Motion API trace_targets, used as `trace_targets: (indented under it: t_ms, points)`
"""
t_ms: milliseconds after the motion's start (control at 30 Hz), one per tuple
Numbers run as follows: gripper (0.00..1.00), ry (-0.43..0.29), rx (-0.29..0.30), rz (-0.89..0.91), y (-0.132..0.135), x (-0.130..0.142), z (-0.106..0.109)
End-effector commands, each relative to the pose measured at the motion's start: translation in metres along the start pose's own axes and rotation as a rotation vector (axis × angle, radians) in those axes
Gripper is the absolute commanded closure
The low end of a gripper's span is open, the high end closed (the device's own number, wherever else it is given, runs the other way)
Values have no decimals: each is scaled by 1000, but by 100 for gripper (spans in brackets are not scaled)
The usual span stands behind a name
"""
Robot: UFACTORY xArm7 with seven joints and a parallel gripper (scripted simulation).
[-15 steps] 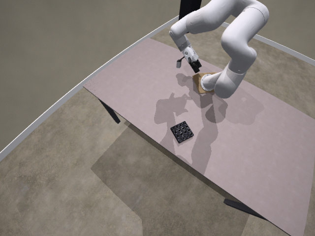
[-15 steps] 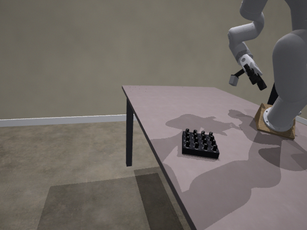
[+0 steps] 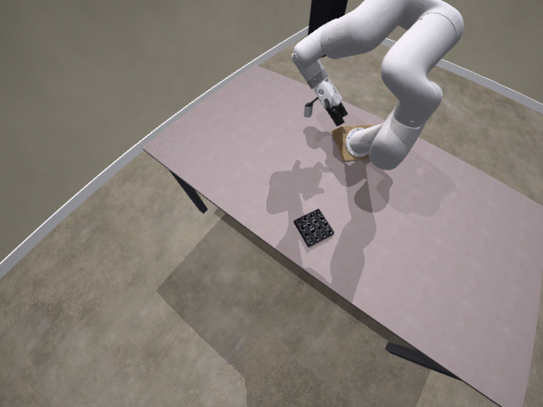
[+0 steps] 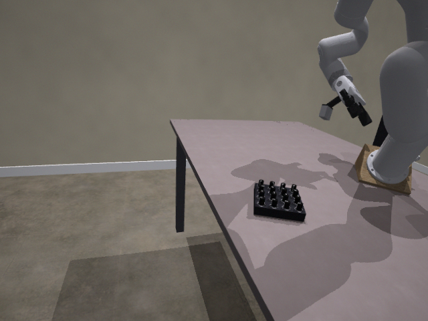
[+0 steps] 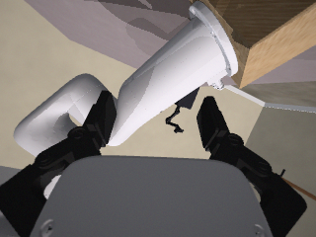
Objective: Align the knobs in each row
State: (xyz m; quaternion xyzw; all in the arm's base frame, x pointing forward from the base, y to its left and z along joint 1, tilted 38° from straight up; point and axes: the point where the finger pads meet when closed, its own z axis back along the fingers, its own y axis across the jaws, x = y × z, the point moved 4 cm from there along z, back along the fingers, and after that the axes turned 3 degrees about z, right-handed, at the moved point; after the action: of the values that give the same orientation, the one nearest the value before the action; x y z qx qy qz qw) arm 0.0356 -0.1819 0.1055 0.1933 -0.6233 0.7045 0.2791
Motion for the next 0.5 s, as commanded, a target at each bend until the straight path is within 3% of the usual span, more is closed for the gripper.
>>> trace_targets:
  t_ms: [0,133,233,467]
  points:
    - [0,3,2,0,0,0,1]
    - [0,16,19,8,-5,-4,3]
    - [0,69,105,55,-34,-30,4]
    - [0,151,228,132,-85,-66,-1]
